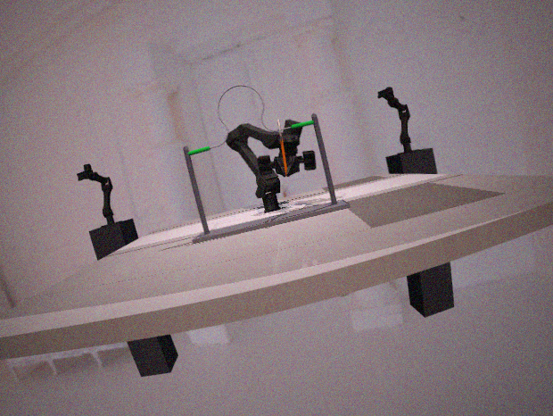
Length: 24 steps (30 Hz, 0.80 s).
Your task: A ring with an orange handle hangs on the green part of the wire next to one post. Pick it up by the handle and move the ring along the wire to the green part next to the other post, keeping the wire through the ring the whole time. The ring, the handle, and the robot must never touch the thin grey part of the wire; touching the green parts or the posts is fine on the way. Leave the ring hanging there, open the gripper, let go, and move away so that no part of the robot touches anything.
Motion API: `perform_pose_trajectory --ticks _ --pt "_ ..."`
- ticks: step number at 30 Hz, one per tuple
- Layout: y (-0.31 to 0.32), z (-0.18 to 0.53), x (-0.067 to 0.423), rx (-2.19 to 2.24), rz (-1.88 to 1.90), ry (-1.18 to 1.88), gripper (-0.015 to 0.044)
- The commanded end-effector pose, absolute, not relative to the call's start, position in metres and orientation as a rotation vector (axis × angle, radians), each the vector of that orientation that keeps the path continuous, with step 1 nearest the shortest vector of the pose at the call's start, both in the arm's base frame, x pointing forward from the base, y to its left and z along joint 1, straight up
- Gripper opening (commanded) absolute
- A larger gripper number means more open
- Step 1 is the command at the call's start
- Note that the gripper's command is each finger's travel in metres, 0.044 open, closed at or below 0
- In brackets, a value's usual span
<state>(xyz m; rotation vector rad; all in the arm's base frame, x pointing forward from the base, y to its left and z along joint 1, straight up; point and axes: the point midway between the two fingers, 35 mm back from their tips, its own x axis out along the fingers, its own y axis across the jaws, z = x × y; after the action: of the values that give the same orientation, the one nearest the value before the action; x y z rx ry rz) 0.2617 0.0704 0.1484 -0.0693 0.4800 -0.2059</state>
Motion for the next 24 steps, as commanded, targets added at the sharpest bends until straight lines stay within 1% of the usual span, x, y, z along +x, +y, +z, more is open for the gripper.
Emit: perform_pose_trajectory --ticks 1,24 --pt "0.081 0.149 0.263 -0.027 -0.198 0.481 -0.015" --pt "0.109 0.149 0.265 0.012 -0.19 0.476 -0.015"
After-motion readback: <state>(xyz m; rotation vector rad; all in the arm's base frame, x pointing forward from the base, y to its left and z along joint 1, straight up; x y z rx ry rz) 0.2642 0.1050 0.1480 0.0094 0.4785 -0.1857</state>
